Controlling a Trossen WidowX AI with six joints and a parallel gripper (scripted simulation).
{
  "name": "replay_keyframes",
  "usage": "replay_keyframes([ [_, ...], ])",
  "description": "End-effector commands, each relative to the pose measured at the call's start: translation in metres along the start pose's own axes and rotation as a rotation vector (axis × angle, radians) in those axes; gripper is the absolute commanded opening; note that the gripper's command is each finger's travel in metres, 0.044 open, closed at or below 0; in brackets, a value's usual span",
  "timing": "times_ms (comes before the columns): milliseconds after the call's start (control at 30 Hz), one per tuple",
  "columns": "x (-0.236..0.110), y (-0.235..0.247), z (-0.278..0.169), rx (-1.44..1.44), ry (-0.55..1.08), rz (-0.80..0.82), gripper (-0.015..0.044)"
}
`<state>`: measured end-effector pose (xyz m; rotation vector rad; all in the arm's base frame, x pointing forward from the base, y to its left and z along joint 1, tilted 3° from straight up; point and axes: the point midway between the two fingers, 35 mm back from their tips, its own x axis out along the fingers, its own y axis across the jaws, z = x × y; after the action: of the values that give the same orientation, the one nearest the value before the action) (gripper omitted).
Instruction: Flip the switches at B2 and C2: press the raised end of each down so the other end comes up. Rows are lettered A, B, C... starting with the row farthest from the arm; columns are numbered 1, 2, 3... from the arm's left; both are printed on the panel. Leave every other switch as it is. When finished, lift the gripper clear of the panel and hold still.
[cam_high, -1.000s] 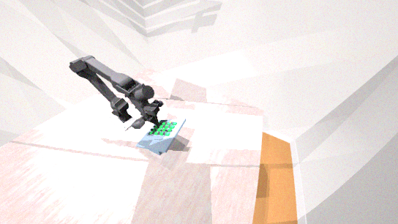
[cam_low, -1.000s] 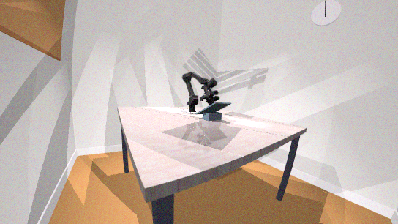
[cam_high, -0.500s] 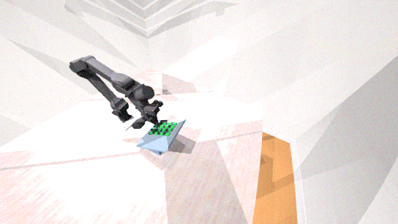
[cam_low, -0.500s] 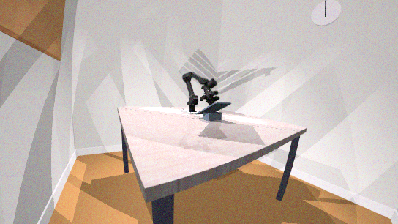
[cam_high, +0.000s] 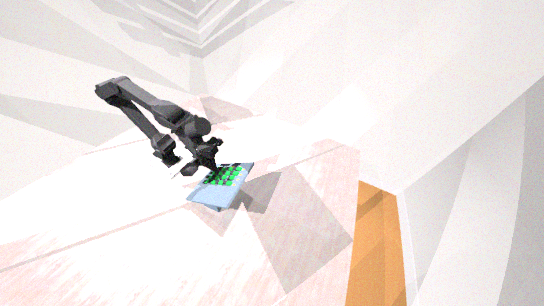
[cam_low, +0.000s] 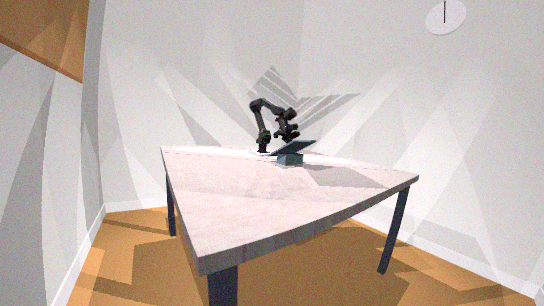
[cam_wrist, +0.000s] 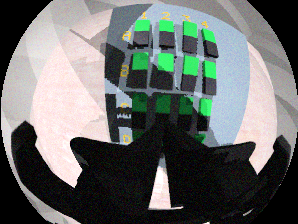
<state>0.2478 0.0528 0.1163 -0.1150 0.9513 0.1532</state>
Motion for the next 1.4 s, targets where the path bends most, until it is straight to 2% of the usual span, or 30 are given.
replay_keyframes([
  [0, 0.0015, 0.0005, -0.001, -0.006, 0.002, 0.003, 0.0],
  [1367, 0.0069, 0.0005, -0.0011, -0.006, 0.002, 0.003, 0.0],
])
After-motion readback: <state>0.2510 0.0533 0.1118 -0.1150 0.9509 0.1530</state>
